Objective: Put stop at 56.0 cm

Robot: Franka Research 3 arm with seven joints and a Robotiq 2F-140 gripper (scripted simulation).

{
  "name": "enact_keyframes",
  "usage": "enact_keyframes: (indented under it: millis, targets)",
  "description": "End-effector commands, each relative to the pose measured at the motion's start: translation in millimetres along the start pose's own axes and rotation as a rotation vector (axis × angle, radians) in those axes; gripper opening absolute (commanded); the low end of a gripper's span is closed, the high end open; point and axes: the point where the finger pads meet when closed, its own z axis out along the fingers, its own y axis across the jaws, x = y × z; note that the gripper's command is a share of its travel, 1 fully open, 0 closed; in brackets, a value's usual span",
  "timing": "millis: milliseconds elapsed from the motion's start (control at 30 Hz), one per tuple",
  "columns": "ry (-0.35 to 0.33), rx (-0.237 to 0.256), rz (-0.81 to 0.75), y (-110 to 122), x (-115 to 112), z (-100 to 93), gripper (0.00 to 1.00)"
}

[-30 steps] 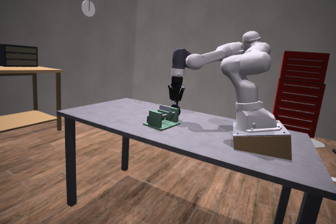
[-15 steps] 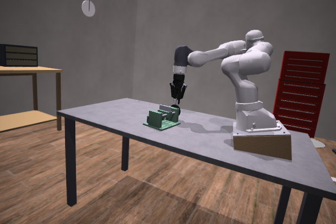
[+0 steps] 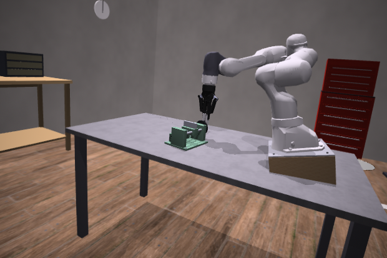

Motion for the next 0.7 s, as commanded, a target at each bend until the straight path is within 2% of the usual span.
enact_keyframes:
  millis: [0, 333, 667]
  targets:
    - [-0.001, -0.009, -0.002, 9, 0, 2.3, 0.04]
    - [-0.001, -0.009, -0.002, 24, 0, 13.8, 0.04]
    - [-0.001, -0.009, -0.002, 29, 0, 27.5, 0.04]
